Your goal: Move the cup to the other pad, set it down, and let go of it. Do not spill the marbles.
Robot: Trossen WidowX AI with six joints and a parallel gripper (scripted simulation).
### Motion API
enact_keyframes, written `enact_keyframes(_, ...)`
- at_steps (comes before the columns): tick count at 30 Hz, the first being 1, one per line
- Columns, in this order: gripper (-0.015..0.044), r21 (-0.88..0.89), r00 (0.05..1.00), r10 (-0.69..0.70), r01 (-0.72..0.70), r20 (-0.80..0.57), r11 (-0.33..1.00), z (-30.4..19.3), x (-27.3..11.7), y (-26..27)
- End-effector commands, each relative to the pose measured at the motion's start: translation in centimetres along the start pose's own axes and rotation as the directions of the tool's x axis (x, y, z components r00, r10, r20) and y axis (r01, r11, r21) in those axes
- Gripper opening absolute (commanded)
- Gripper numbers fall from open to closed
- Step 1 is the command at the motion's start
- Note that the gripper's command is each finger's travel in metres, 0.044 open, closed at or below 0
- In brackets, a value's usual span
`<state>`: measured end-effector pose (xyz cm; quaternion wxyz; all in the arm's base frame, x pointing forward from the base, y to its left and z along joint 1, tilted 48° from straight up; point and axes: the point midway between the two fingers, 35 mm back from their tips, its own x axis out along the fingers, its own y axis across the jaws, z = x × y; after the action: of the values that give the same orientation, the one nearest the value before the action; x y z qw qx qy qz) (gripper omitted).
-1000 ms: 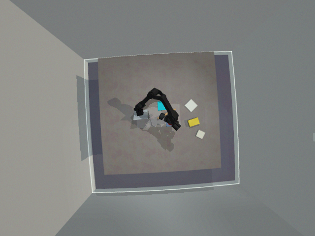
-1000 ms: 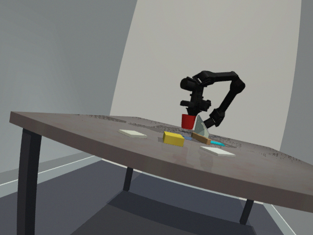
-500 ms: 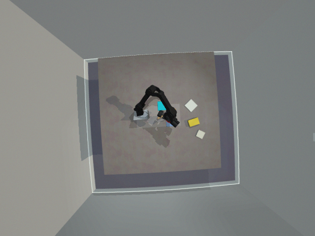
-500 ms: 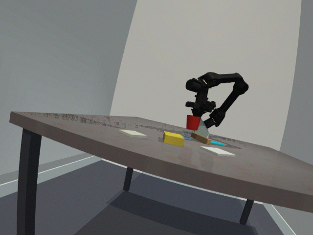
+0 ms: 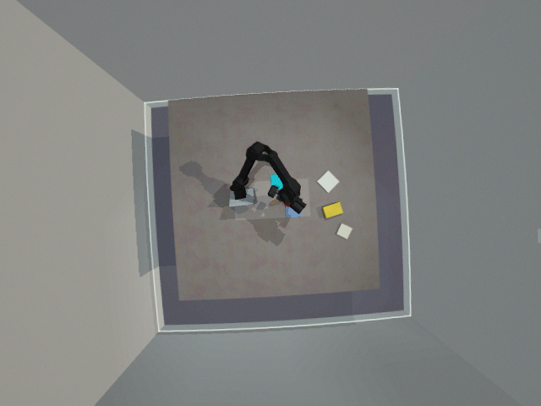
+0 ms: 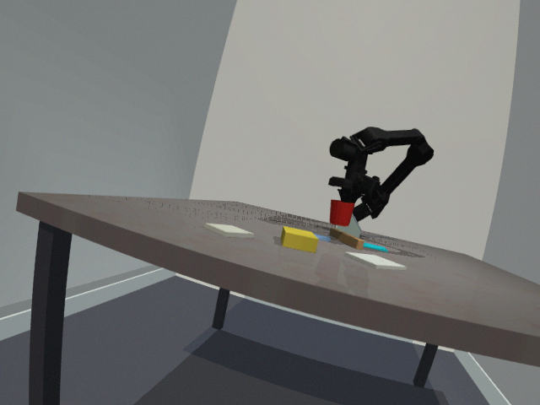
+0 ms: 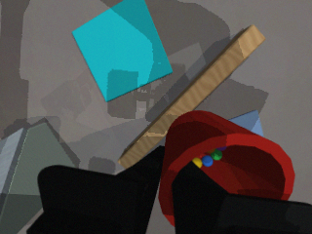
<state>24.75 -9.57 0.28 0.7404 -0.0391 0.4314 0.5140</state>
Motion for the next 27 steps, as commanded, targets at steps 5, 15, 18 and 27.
enact_keyframes(5, 0.0, 0.002, 1.0, -0.005, 0.005, 0.004, 1.0, 1.1, -0.2, 1.3)
enact_keyframes(15, 0.0, 0.003, 1.0, -0.004, 0.004, 0.005, 1.0, 2.2, -0.2, 2.7)
enact_keyframes(18, 0.0, 0.003, 1.0, -0.004, 0.004, 0.005, 1.0, 2.5, -0.2, 3.2)
enact_keyframes(27, 0.0, 0.003, 1.0, -0.003, 0.003, 0.005, 1.0, 3.5, -0.3, 4.5)
